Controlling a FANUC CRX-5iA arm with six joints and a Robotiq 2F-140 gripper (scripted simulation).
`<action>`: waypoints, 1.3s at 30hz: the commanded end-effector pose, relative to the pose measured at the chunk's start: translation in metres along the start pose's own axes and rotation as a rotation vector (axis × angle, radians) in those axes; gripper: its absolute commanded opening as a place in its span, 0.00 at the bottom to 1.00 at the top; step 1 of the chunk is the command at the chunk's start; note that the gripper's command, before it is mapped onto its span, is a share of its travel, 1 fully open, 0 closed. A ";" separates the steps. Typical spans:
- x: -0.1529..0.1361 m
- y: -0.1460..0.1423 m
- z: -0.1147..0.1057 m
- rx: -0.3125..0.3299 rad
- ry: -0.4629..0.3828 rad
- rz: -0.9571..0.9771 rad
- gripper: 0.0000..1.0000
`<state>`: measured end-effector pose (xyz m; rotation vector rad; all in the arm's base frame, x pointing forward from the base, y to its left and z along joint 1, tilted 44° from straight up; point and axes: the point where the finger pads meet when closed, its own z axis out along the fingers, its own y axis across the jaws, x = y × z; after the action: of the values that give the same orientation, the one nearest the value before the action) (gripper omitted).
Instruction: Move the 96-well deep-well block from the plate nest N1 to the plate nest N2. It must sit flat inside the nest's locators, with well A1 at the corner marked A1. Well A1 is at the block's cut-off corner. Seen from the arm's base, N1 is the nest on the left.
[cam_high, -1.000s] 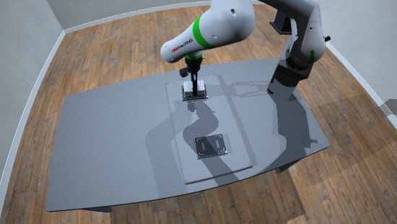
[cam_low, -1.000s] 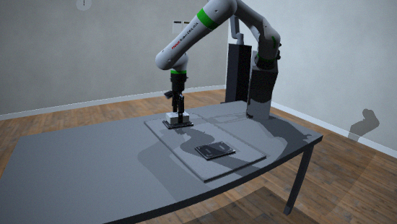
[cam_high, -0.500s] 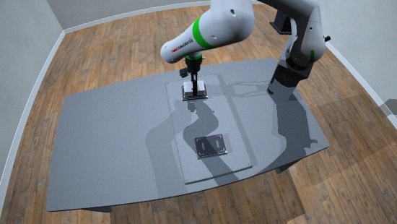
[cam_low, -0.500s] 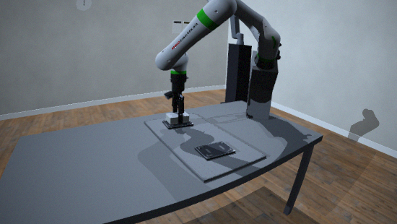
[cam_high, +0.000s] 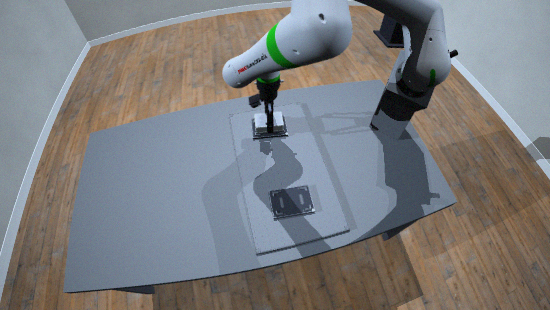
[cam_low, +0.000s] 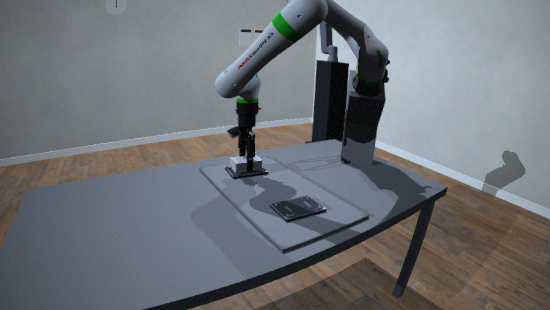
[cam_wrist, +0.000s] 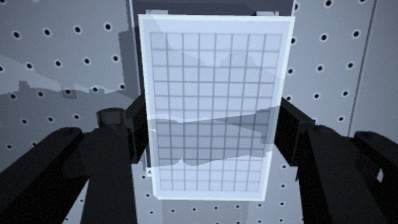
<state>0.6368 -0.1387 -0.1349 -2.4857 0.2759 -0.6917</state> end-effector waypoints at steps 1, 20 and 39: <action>0.001 0.000 0.000 -0.001 0.001 0.000 0.10; 0.001 0.000 0.003 -0.001 0.001 0.000 0.10; 0.001 0.000 0.005 -0.001 0.001 0.000 1.00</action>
<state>0.6398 -0.1361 -0.1390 -2.4857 0.2759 -0.6918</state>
